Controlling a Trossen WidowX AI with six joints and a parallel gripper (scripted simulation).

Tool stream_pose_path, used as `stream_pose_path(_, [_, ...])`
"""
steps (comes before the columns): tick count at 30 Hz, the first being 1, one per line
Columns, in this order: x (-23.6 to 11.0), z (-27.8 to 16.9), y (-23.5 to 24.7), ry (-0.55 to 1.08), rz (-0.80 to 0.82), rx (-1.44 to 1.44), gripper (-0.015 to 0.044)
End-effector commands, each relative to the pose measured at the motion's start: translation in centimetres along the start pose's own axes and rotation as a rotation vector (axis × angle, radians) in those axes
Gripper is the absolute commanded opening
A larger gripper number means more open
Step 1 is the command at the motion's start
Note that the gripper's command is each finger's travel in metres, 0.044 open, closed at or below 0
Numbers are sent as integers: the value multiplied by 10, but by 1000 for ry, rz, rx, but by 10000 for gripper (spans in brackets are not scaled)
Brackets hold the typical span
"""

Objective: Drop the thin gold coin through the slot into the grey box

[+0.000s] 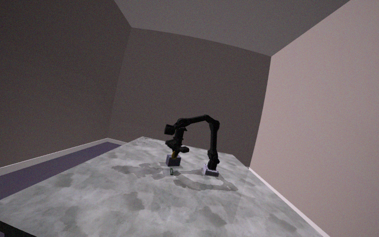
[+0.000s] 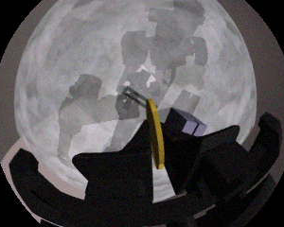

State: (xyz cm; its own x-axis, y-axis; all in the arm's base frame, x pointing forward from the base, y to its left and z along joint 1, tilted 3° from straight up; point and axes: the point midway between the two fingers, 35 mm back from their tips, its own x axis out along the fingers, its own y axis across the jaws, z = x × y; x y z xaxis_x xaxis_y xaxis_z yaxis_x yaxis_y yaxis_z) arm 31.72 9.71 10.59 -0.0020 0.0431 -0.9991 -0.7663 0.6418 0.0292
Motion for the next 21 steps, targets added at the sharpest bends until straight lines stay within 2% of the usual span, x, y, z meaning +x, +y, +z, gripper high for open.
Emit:
stream_pose_path(1, [1,-2,0,7,0,118,0])
stream_pose_path(10, [1,-4,0,7,-1,402,0])
stream_pose_path(21, [0,-13,-12,7,-2,408,0])
